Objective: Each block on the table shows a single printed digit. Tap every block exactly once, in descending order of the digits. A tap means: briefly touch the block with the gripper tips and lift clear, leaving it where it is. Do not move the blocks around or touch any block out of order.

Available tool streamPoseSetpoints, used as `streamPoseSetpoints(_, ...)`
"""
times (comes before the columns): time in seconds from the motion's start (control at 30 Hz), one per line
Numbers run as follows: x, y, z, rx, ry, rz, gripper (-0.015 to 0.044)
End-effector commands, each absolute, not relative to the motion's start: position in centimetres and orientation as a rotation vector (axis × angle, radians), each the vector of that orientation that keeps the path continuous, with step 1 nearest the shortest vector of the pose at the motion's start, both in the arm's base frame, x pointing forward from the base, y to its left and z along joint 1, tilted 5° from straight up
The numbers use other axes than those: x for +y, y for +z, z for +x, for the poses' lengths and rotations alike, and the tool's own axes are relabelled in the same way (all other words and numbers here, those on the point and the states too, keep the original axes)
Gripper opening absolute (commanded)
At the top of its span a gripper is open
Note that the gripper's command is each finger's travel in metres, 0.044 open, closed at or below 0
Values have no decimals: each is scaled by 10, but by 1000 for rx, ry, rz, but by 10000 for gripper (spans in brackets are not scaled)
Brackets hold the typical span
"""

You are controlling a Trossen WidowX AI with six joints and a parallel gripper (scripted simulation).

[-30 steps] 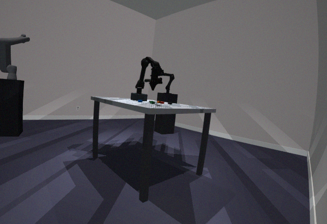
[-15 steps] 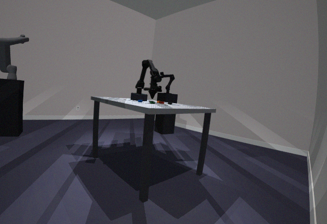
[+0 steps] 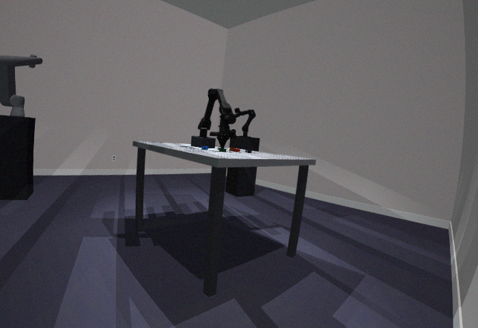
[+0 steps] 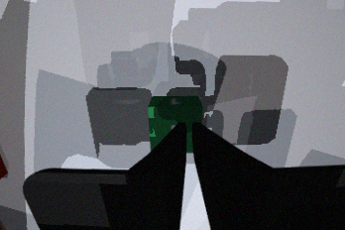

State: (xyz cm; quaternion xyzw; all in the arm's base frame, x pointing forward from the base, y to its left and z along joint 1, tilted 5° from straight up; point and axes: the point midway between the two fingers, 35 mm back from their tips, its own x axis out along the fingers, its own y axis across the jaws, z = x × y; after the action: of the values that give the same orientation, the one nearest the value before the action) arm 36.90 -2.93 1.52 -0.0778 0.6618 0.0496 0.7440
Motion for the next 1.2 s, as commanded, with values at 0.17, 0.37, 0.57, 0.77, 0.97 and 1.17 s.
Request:
streamPoseSetpoints(0.17, -30, 8, 366, 1465, 105, -171, 20)
streamPoseSetpoints(0.37, -29, 38, 363, 1465, 105, -170, 20)
streamPoseSetpoints(0.57, -4, 42, 361, 1467, 106, -167, 99)
streamPoseSetpoints(0.77, 90, 58, 334, 1476, 106, -156, 256)
streamPoseSetpoints(0.97, 169, 73, 284, 1479, 102, -150, 400)
streamPoseSetpoints(1.17, 232, 92, 215, 1477, 120, -151, 400)
